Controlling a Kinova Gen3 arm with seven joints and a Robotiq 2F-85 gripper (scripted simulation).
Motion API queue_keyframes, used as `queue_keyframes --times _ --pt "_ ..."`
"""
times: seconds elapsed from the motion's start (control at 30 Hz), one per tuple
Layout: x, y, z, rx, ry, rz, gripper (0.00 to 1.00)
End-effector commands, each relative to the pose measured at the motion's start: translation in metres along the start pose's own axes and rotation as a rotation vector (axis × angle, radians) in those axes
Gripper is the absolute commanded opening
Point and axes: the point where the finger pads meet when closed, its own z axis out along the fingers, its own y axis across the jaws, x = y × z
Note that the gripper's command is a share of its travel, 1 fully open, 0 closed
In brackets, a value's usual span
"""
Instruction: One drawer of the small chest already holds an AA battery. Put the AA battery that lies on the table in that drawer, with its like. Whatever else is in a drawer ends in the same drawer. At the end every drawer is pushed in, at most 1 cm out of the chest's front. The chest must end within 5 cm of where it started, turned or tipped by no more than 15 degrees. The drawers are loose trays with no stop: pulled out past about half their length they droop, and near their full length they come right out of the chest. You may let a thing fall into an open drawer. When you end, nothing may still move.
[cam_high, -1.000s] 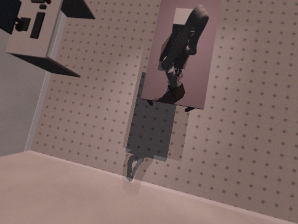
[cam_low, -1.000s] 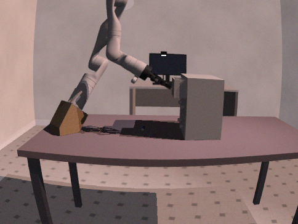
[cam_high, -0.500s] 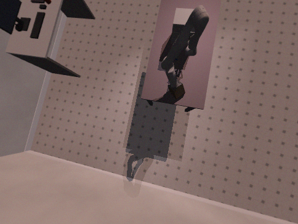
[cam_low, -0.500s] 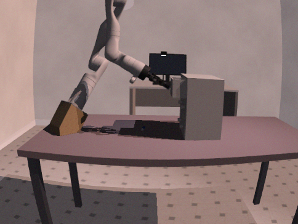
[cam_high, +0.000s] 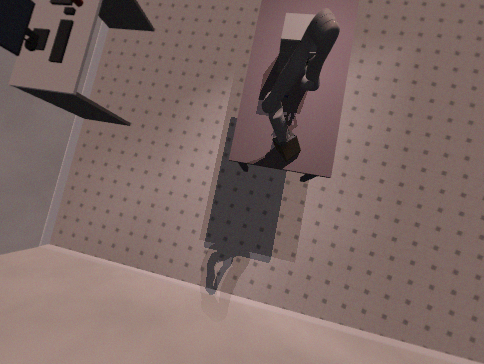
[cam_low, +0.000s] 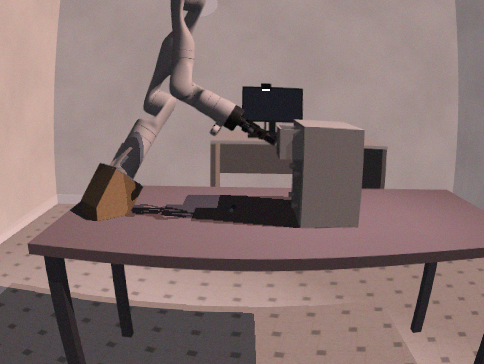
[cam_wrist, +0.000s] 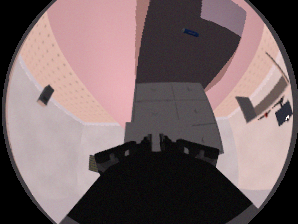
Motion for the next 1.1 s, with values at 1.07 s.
queue_keyframes --times 1.07 --pt "0.014 0.0 -0.024 -0.013 0.024 -0.002 0.33"
